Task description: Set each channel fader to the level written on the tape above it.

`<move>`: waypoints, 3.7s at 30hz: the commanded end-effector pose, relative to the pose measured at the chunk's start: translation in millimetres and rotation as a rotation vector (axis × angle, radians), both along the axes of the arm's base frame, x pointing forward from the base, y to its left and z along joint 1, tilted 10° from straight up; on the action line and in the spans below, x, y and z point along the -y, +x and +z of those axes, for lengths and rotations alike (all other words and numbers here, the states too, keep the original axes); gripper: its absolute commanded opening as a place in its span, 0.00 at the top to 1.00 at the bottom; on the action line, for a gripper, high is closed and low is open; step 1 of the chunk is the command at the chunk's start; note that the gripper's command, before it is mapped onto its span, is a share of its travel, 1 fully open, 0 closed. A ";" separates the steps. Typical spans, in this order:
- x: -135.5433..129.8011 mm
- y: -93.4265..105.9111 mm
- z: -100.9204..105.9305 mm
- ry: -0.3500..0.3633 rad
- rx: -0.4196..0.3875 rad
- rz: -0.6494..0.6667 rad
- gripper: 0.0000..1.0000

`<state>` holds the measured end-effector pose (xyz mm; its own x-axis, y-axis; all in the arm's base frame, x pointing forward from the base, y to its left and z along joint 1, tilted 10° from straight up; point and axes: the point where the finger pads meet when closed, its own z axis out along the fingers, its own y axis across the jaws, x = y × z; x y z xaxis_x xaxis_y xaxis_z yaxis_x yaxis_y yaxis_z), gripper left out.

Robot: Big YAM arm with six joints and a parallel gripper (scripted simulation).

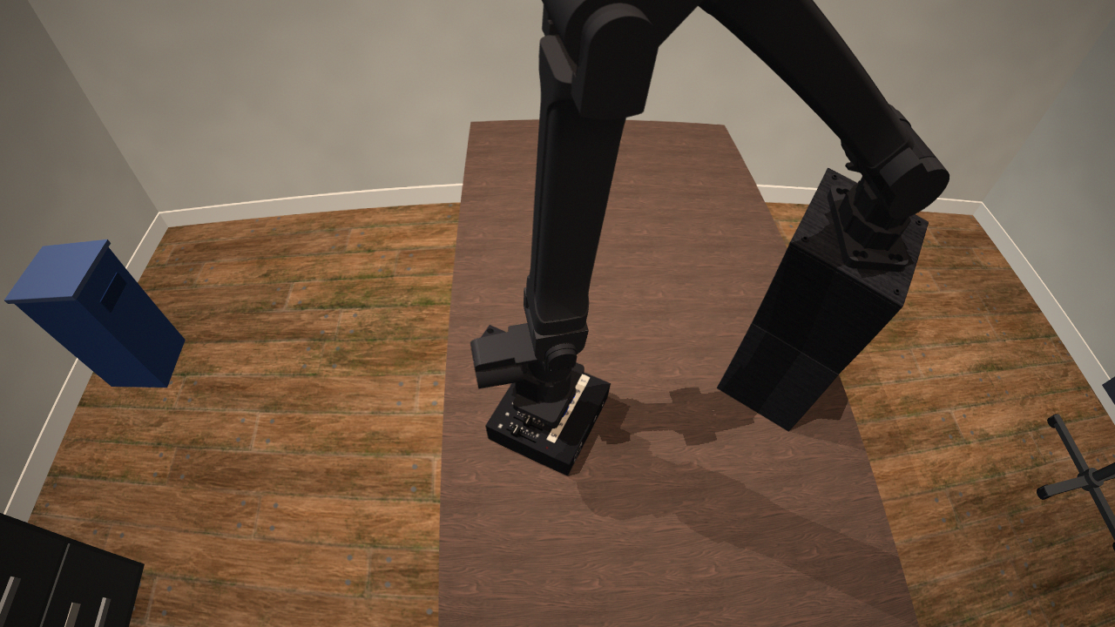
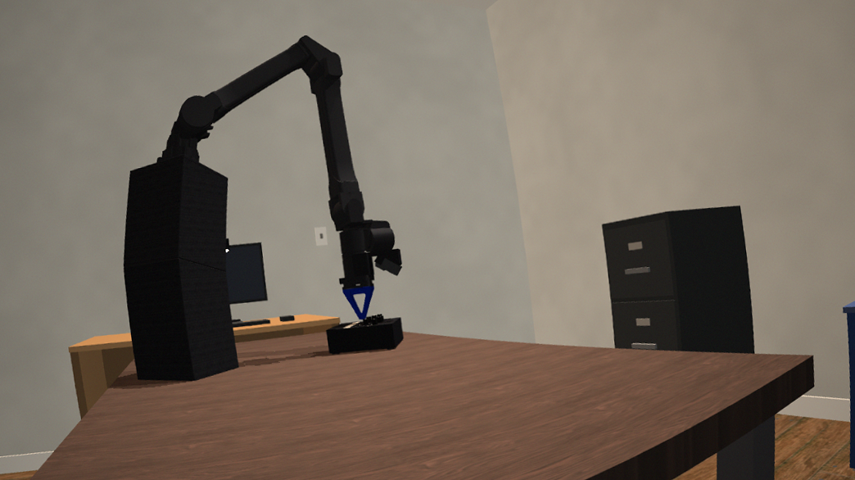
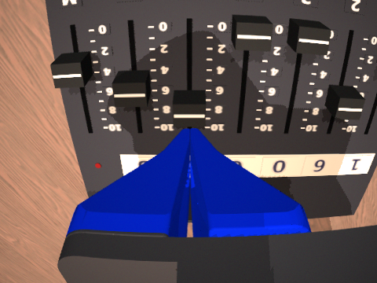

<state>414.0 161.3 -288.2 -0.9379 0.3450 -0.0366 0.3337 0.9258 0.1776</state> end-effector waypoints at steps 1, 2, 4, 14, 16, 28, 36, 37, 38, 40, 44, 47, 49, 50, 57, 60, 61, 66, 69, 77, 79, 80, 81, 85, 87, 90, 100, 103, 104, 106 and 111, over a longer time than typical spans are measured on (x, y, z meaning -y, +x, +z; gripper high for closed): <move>2.1 0.2 -4.5 -0.005 -0.010 0.009 1.00; 3.6 1.6 -4.4 -0.005 -0.009 0.006 1.00; 6.0 3.9 -4.3 -0.004 -0.007 -0.001 1.00; 7.7 8.1 -4.1 -0.004 -0.004 -0.004 1.00; 6.6 7.6 -4.1 -0.005 -0.004 -0.003 1.00; 6.8 8.4 -4.0 -0.004 -0.002 -0.003 1.00; 6.8 8.4 -4.0 -0.004 -0.002 -0.003 1.00; 6.8 8.4 -4.0 -0.004 -0.002 -0.003 1.00; 6.9 8.4 -4.0 -0.004 -0.003 -0.003 1.00; 7.6 8.3 -4.1 -0.005 -0.005 -0.004 1.00; 8.6 9.6 -4.1 -0.005 -0.005 -0.003 1.00; 9.2 11.0 -4.0 -0.006 -0.006 -0.002 1.00; 9.2 11.0 -4.0 -0.006 -0.006 -0.002 1.00; 8.9 13.3 -3.8 -0.003 0.000 -0.007 1.00; 10.5 15.3 -3.8 -0.005 -0.004 -0.004 1.00; 9.1 15.8 -3.7 -0.004 -0.002 -0.002 1.00; 8.6 15.6 -3.7 -0.004 -0.002 -0.001 1.00; 8.4 15.8 -3.4 -0.004 -0.002 -0.001 1.00; 8.4 15.8 -3.4 -0.004 -0.002 -0.001 1.00; 8.3 15.8 -3.4 -0.004 -0.002 -0.001 1.00; 7.6 16.0 -3.2 -0.004 0.000 -0.001 1.00; 6.9 15.3 -3.1 -0.003 0.001 0.000 1.00; 6.0 14.4 -2.9 -0.003 0.002 0.000 1.00; 3.4 11.7 -2.4 -0.001 0.006 0.001 1.00; 1.0 7.4 -1.9 -0.001 0.003 0.001 1.00; -0.3 6.1 -0.6 0.000 0.003 0.001 1.00; 1.5 10.2 2.5 0.002 0.010 -0.004 1.00; 1.5 15.2 14.7 0.004 0.019 -0.004 1.00; 3.0 13.8 16.0 0.002 0.014 -0.004 1.00; 5.8 14.1 20.2 0.002 0.014 -0.005 1.00; 8.9 12.7 34.6 0.002 0.016 0.002 1.00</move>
